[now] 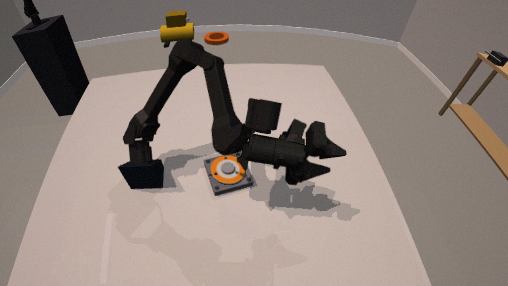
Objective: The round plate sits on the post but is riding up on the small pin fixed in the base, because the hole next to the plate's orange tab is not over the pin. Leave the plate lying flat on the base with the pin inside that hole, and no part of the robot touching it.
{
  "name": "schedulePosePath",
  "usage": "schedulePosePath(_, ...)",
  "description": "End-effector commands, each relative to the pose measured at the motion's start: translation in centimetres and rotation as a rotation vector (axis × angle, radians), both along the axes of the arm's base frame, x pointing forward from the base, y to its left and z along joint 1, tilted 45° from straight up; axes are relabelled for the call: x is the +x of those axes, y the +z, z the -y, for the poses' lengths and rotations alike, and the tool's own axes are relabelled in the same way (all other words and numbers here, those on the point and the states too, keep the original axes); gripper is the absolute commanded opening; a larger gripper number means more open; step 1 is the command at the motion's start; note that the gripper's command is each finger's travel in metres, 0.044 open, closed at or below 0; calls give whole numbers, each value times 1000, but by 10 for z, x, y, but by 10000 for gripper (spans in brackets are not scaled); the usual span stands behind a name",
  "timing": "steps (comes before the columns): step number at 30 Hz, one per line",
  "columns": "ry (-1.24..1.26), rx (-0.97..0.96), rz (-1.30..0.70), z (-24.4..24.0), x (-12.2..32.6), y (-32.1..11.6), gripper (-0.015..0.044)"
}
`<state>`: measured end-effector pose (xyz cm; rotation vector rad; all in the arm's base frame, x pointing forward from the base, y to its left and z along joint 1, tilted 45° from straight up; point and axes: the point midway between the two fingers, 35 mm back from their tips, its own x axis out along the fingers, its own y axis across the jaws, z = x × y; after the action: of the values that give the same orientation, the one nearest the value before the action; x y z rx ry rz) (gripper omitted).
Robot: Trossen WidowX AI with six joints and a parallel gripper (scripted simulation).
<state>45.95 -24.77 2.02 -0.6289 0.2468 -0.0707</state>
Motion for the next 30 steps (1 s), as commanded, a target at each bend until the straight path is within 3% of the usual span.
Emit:
schedulePosePath(1, 2, 9, -9, -1, 0, -2, 374)
schedulePosePath(8, 77, 345, -376, -40, -8, -52, 190)
schedulePosePath(15, 111, 630, -688, -86, -39, -68, 6)
schedulePosePath(22, 114, 907, -999, -135, -84, -54, 0)
schedulePosePath(30, 99, 1058, -1173, -162, -111, -33, 0)
